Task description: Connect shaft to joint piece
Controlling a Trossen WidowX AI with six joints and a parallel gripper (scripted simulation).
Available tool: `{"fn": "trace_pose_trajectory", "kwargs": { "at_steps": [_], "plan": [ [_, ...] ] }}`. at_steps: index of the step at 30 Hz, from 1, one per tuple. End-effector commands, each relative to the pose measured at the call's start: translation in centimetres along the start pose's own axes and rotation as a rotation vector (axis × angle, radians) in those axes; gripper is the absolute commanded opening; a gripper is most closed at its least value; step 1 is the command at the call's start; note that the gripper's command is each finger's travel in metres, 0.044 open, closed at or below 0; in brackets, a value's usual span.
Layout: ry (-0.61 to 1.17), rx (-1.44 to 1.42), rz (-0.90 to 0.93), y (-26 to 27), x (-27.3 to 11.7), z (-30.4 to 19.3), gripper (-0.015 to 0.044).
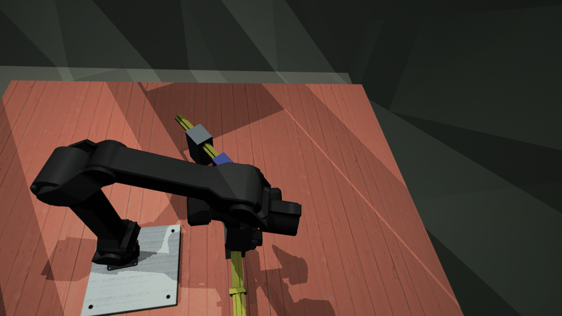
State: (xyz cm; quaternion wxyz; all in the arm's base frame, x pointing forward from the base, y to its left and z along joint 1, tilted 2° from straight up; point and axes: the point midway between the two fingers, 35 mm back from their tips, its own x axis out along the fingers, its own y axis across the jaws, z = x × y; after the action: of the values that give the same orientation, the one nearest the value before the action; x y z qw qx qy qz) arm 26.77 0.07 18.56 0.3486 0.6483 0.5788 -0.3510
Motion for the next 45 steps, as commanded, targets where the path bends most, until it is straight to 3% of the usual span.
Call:
{"fn": "trace_pose_trajectory", "kwargs": {
  "at_steps": [1, 9, 16, 23, 35, 45],
  "plan": [
    [0.004, 0.01, 0.005, 0.0, -0.1, 0.2, 0.044],
    [-0.089, 0.005, 0.122, 2.0, -6.1, 11.0, 0.044],
    [-0.172, 0.009, 0.18, -0.7, -11.2, 20.8, 0.044],
    [-0.193, 0.007, 0.171, -1.0, -11.0, 21.3, 0.044],
    [-0.526, -0.013, 0.072, -0.6, -5.5, 23.5, 0.044],
    [-0.531, -0.013, 0.071, -0.5, -5.1, 23.8, 0.044]
  ]
}}
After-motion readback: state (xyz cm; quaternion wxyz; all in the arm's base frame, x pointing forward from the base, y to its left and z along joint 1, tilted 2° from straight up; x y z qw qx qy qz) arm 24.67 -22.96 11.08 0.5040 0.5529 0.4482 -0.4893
